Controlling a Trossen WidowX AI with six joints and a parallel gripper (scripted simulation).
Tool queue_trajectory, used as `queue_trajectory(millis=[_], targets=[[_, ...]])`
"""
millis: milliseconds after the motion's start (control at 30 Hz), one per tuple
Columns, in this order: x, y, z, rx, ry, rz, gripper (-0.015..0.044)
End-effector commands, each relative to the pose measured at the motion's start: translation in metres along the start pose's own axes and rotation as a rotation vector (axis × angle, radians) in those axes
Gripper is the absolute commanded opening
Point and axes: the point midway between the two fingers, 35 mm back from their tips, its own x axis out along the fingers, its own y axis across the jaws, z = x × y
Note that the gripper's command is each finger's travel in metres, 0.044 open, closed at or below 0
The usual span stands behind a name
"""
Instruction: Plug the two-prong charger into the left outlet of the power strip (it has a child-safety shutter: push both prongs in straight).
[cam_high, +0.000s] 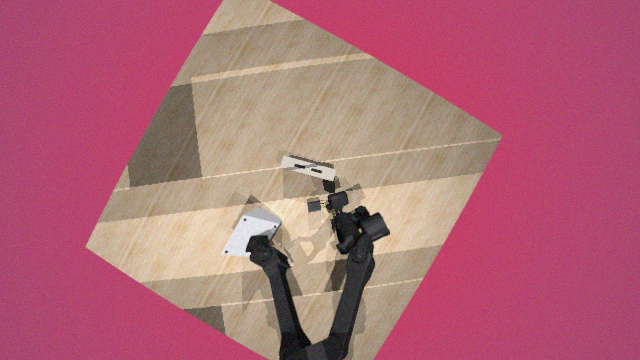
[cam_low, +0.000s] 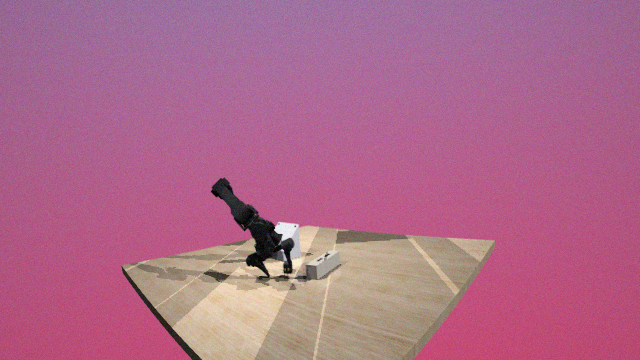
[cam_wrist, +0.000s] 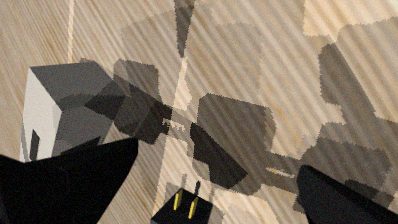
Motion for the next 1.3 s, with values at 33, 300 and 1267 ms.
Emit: queue_trajectory(millis=[33,300,1267], targets=[[0.001,0.010,-0.014,0.022,0.044,-0.034,0.0440],[-0.001,0.022,-0.032,0.047,0.087,-0.090,0.0440],[-0.021,0.048,-0.084,0.082,0.045,-0.336,0.0440]])
